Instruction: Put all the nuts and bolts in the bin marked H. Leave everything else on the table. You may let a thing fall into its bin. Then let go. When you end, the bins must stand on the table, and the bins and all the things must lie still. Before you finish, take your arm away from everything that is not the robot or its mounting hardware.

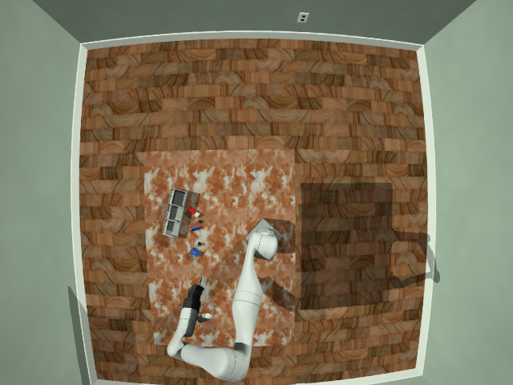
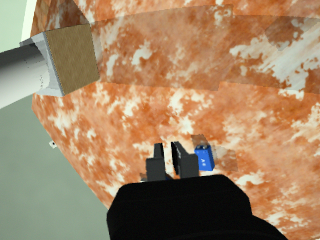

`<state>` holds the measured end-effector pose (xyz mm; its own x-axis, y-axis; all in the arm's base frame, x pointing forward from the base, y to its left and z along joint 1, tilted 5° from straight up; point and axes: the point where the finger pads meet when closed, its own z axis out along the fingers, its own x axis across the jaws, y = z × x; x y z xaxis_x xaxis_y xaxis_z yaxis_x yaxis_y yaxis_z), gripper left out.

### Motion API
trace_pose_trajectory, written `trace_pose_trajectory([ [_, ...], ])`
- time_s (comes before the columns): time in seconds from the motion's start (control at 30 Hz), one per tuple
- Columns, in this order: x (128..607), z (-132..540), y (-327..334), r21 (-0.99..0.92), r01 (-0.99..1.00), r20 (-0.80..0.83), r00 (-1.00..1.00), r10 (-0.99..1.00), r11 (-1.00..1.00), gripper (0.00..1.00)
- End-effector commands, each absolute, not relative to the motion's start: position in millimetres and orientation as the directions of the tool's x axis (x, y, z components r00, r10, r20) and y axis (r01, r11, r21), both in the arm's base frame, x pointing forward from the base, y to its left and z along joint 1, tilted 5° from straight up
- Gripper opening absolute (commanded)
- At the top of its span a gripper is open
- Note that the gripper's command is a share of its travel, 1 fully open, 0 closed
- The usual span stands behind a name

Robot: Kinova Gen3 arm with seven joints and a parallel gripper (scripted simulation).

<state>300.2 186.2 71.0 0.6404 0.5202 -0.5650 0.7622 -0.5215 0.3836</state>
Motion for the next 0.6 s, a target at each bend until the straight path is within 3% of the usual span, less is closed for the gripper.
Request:
trace_pose_trajectory([
  [0.0, 306.3, 74.5, 175.8, 0.331, 0.764, -0.561, 0.631, 0.536, -0.554, 0.31],
  [0.57, 326.3, 82.4, 120.2, 0.037, 0.869, -0.459, 0.453, 0.764, -0.493, 0.31],
])
